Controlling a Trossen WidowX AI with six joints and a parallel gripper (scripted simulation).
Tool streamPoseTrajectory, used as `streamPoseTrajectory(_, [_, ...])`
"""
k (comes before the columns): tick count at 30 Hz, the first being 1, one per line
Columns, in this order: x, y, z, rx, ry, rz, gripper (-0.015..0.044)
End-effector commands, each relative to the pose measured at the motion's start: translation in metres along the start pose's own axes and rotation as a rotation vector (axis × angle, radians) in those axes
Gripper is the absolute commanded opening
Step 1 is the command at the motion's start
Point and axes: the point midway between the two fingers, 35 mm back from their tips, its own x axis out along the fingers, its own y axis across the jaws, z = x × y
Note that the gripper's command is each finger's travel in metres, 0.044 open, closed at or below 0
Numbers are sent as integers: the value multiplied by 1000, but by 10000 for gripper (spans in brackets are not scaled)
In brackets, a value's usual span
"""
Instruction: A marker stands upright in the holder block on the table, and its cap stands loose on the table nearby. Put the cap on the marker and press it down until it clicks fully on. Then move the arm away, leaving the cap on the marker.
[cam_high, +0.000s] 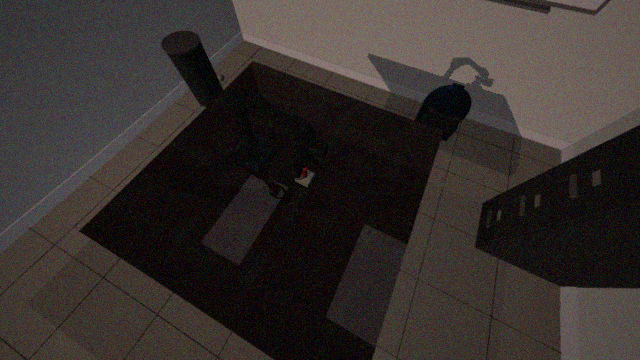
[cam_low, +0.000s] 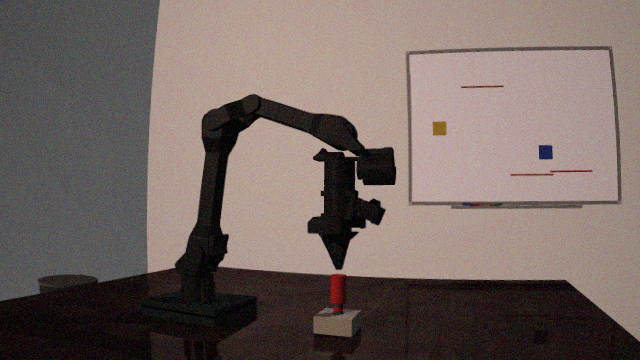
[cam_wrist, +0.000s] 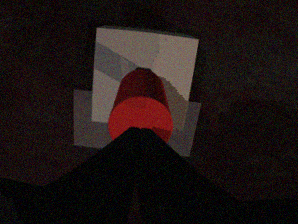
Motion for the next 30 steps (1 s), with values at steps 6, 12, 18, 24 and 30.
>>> streamPoseTrajectory(6, [14, 0, 0, 5, 1, -2, 0])
streamPoseTrajectory(12, [15, 0, 1, 0, -4, 0, 0])
streamPoseTrajectory(18, [14, 0, 1, 0, -4, 0, 0])
streamPoseTrajectory(24, [-47, 0, 4, 0, -1, 0, 0])
streamPoseTrajectory(30, [-74, 0, 0, 0, 1, -1, 0])
